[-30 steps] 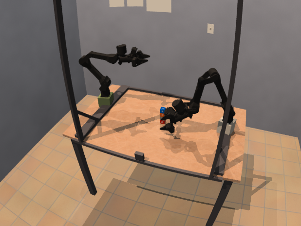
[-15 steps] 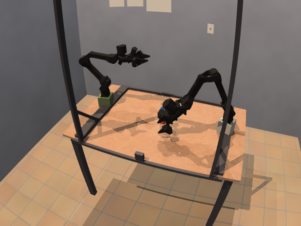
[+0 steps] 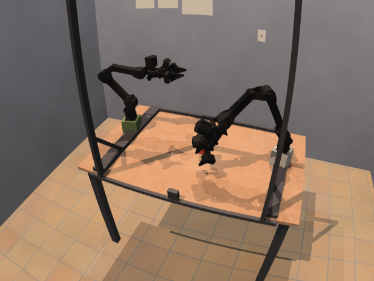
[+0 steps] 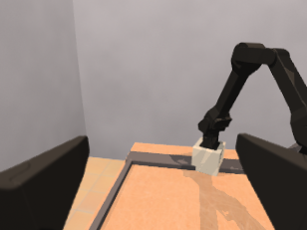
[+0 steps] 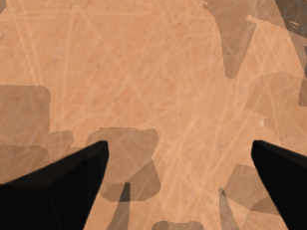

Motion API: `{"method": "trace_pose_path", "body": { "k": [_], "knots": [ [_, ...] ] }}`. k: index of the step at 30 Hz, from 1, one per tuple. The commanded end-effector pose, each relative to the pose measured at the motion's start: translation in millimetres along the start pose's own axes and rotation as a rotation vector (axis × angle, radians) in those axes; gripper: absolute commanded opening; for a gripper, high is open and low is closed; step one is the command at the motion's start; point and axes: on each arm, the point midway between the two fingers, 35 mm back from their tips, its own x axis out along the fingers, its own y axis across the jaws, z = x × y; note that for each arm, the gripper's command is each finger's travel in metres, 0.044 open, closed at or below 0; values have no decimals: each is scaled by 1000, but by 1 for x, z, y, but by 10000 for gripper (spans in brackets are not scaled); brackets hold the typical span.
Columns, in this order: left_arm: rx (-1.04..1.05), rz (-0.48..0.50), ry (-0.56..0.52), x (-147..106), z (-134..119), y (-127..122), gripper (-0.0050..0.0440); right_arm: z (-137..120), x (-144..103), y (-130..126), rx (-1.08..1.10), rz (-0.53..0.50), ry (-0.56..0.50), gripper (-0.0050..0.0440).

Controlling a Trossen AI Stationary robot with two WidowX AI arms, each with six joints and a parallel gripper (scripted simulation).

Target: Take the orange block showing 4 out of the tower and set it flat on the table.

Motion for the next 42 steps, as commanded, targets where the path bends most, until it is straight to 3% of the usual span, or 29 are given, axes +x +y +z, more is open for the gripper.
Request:
{"method": "trace_pose_path", "body": {
  "k": [1, 12, 13, 14, 17, 27, 34, 42],
  "knots": [
    [0, 0, -15, -1, 6, 0, 400, 29, -32, 5, -31, 27, -2, 400],
    [0, 0, -15, -1, 6, 0, 400, 31, -68, 18, -93, 85, 125, 400],
    [0, 0, -15, -1, 6, 0, 400, 17, -69, 20, -106, 98, 202, 400],
    [0, 0, -15, -1, 6, 0, 400, 30, -82, 23, -116, 108, 175, 400],
    [0, 0, -15, -1, 6, 0, 400, 29, -100, 26, -136, 127, 215, 400],
    [0, 0, -15, -1, 6, 0, 400, 9, -151, 34, -192, 185, 391, 400],
    [0, 0, -15, -1, 6, 0, 400, 5, -141, 29, -143, 175, 435, 400],
    [0, 0, -15, -1, 6, 0, 400, 4, -108, -36, 403, 49, 464, 400]
  ]
}}
